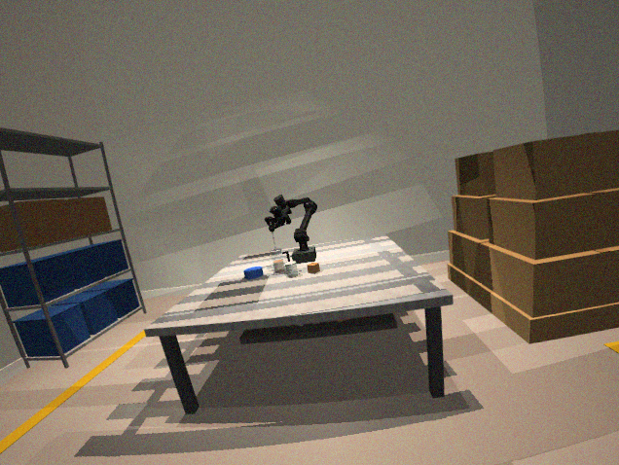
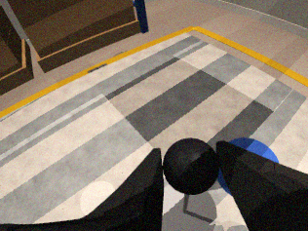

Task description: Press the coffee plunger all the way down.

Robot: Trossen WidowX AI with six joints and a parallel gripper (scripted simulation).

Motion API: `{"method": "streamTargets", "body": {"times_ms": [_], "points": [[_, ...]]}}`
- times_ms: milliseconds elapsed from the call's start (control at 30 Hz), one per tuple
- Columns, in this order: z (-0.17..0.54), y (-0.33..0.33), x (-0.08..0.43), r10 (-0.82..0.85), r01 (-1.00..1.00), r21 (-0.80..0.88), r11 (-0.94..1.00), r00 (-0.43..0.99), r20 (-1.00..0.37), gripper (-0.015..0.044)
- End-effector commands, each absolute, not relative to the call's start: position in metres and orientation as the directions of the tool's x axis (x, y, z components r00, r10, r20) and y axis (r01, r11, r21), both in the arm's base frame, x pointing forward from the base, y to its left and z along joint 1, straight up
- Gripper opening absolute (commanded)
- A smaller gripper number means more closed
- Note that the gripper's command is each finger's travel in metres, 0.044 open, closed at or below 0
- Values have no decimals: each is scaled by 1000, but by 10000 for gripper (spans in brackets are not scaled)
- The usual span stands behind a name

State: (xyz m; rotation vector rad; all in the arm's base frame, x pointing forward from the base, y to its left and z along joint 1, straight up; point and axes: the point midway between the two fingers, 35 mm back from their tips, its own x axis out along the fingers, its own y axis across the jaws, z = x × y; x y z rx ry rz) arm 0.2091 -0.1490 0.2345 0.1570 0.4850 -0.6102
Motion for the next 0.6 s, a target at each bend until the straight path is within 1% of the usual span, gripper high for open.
{"method": "streamTargets", "body": {"times_ms": [0, 567], "points": [[231, -149, 209, -510, 582, -2, 813, 711, -485, 130], [205, -152, 214, -510, 582, -2, 813, 711, -484, 130]]}}
